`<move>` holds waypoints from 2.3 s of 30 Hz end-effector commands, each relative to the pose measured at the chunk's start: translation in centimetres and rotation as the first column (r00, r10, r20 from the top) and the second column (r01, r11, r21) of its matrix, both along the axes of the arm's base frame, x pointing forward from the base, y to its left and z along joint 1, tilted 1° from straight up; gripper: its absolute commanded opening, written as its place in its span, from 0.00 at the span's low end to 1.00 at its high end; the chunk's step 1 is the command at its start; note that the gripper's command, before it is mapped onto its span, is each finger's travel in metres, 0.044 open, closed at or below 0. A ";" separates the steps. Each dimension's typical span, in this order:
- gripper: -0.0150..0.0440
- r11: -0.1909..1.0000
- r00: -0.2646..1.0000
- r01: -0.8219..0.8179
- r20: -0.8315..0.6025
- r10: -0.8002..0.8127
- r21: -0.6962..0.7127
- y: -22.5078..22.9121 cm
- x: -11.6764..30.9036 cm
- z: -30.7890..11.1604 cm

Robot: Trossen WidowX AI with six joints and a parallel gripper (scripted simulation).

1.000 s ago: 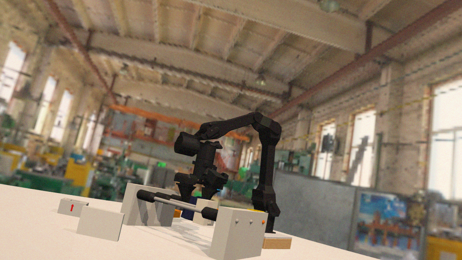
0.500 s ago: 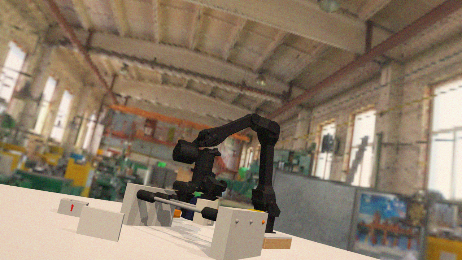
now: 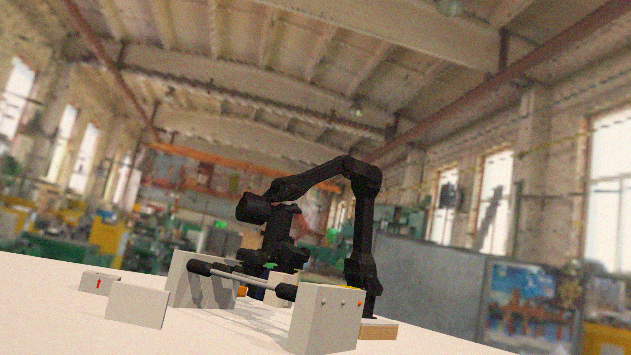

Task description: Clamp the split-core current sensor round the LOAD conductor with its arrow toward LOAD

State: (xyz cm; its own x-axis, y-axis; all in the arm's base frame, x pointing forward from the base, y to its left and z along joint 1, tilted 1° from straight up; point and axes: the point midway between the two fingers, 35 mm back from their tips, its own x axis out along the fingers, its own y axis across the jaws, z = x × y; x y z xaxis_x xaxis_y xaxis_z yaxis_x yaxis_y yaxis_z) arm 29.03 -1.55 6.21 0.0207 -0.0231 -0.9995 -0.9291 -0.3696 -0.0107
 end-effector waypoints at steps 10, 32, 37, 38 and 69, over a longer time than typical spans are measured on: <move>0.74 1.000 1.000 0.000 0.001 0.000 0.001 0.0 0.0 0.0; 0.25 1.000 1.000 0.000 0.001 0.000 0.001 0.0 0.0 0.0; 0.25 1.000 1.000 0.000 0.001 0.000 0.001 0.0 0.0 0.0; 0.25 1.000 1.000 0.000 0.001 0.000 0.001 0.0 0.0 0.0; 0.25 1.000 1.000 0.000 0.001 0.000 0.001 0.0 0.0 0.0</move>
